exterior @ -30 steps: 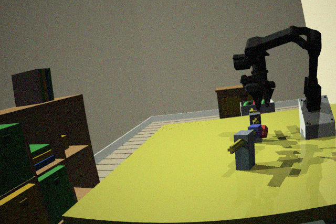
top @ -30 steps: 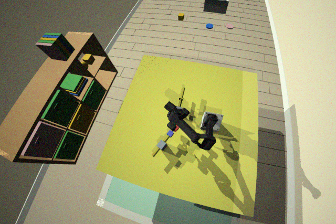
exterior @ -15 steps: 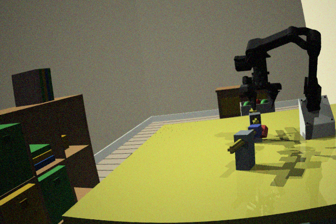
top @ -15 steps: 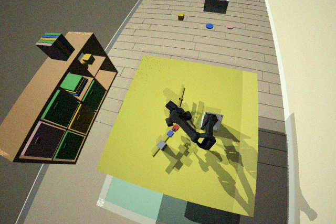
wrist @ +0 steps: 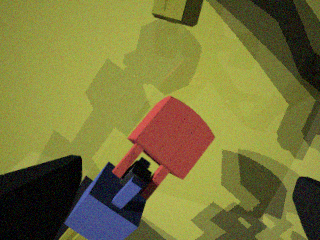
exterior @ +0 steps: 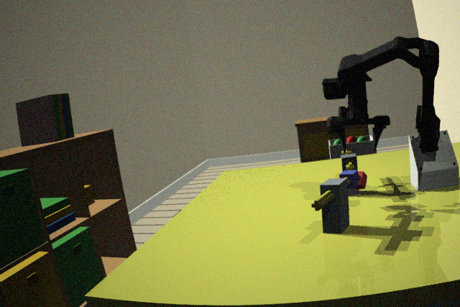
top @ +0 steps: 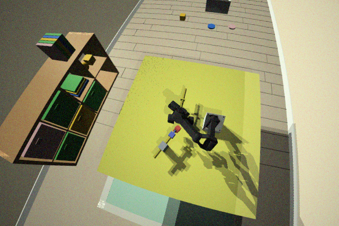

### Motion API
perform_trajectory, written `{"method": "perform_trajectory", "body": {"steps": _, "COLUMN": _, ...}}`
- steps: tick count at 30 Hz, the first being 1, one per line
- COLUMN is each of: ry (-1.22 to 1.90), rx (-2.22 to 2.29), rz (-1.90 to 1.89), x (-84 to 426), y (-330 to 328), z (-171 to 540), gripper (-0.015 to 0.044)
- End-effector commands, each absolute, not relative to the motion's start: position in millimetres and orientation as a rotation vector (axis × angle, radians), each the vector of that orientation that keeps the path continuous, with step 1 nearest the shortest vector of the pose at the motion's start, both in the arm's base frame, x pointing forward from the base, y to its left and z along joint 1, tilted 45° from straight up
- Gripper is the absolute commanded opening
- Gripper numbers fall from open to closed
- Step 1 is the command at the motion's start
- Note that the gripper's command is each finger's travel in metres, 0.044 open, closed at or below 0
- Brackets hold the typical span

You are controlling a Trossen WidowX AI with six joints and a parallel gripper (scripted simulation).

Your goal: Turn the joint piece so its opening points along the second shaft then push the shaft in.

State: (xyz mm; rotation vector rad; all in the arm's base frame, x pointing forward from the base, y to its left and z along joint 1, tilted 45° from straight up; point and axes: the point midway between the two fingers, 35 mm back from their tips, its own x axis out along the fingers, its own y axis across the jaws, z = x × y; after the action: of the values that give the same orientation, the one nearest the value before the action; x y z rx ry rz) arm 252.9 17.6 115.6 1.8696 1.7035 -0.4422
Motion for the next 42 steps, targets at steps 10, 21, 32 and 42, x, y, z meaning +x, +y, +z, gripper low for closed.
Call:
{"method": "perform_trajectory", "body": {"steps": 10, "ry": 1.717, "rx": 2.178, "rz": -0.767, "x": 252, "y": 20, "z": 112, "gripper": 0.044}}
{"method": "perform_trajectory", "body": {"steps": 21, "ry": 1.707, "rx": 2.373, "rz": -1.01, "x": 252, "y": 21, "z": 109, "gripper": 0.044}}
{"method": "perform_trajectory", "body": {"steps": 32, "ry": 1.699, "rx": 2.371, "rz": -1.016, "x": 256, "y": 41, "z": 86, "gripper": 0.044}}
{"method": "perform_trajectory", "body": {"steps": 42, "ry": 1.706, "rx": 2.373, "rz": -1.009, "x": 256, "y": 69, "z": 59, "gripper": 0.044}}
